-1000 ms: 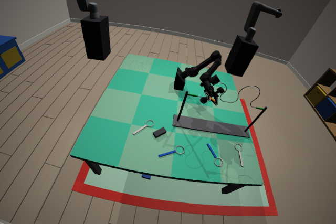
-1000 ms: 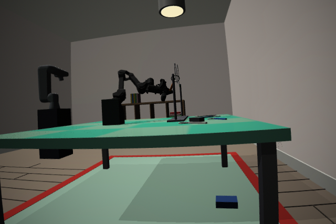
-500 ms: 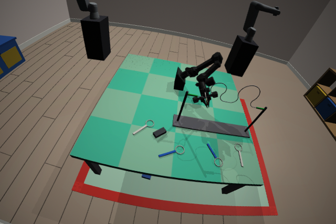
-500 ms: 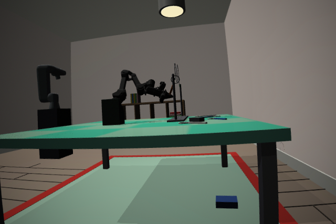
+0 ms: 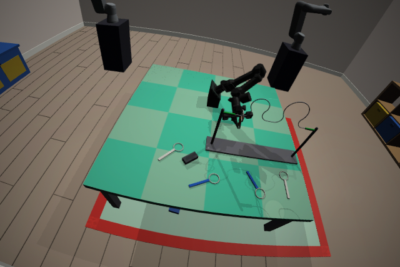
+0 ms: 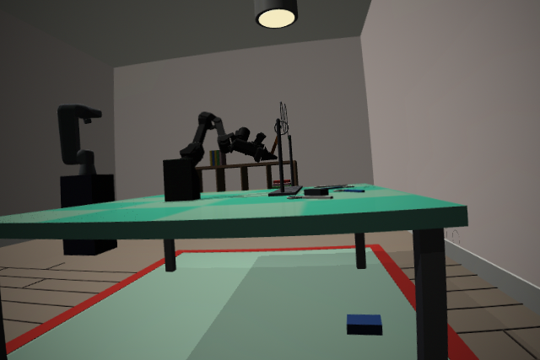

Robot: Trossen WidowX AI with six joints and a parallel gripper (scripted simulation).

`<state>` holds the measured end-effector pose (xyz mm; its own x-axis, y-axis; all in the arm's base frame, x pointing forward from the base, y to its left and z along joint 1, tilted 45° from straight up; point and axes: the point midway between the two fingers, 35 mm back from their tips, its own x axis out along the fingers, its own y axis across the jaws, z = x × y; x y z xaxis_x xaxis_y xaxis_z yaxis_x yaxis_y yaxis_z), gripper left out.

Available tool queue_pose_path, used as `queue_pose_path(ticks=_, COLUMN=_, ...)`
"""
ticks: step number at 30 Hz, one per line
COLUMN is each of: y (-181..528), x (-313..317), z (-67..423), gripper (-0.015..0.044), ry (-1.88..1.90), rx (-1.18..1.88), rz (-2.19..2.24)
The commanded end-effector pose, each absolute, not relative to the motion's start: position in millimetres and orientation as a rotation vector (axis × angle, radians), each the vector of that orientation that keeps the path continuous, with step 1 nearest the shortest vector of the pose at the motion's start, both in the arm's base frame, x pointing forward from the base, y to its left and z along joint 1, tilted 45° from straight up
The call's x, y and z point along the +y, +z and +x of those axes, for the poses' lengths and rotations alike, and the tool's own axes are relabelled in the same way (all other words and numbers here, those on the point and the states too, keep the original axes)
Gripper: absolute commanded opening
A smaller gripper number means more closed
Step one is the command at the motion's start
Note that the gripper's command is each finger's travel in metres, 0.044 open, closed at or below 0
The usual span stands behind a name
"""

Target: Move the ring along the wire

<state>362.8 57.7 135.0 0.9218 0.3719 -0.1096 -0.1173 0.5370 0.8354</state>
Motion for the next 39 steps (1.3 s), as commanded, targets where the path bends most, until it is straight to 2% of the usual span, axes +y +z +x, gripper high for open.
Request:
queue_pose_path(ticks=1, y=125.4, x=51.7, z=362.0, gripper=-0.0150, ry=0.283, rx=0.303, rz=0.916)
queue_pose_path(ticks=39, y=86.8, x=14.5, z=361.3, gripper=-0.0150, ry=0.257, rx=0.317, rz=0.801)
